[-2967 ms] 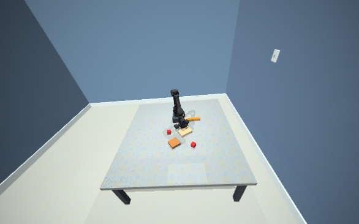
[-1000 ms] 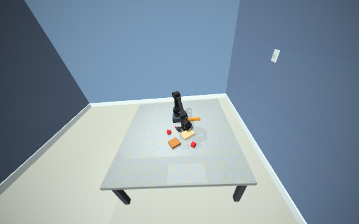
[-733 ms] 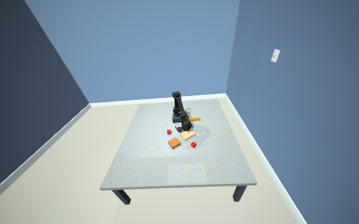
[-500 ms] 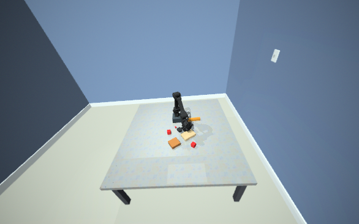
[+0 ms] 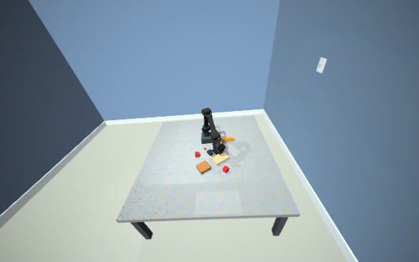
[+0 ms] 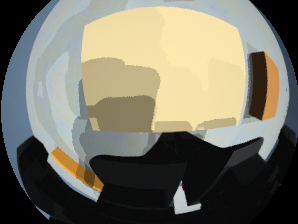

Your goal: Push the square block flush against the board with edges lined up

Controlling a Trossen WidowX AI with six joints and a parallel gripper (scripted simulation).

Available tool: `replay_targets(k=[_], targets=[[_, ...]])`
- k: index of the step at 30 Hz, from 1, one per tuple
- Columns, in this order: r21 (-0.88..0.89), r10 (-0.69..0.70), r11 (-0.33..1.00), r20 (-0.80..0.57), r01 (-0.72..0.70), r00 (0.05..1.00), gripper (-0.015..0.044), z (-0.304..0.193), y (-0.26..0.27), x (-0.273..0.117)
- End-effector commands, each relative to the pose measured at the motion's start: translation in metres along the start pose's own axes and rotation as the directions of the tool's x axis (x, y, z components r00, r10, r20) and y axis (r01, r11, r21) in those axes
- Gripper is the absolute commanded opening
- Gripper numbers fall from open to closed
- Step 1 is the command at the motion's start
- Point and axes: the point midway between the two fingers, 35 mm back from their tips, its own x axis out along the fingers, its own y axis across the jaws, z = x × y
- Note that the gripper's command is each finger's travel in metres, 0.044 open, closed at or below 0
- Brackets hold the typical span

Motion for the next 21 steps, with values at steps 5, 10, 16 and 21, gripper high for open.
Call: replay_targets(k=[5,10,16,21], targets=[[0.004,-0.002,1.000,0.007,0.002,1.000,0.0000,-0.008,-0.001,0.000],[0.004,-0.002,1.000,0.006,0.002,1.000,0.0000,-0.016,-0.001,0.000],[0.004,-0.002,1.000,0.005,0.002,1.000,0.0000,-0.026,-0.001,0.000],[0.004,-0.002,1.000,0.004,0.002,1.000,0.0000,-0.034,0.000,0.000]])
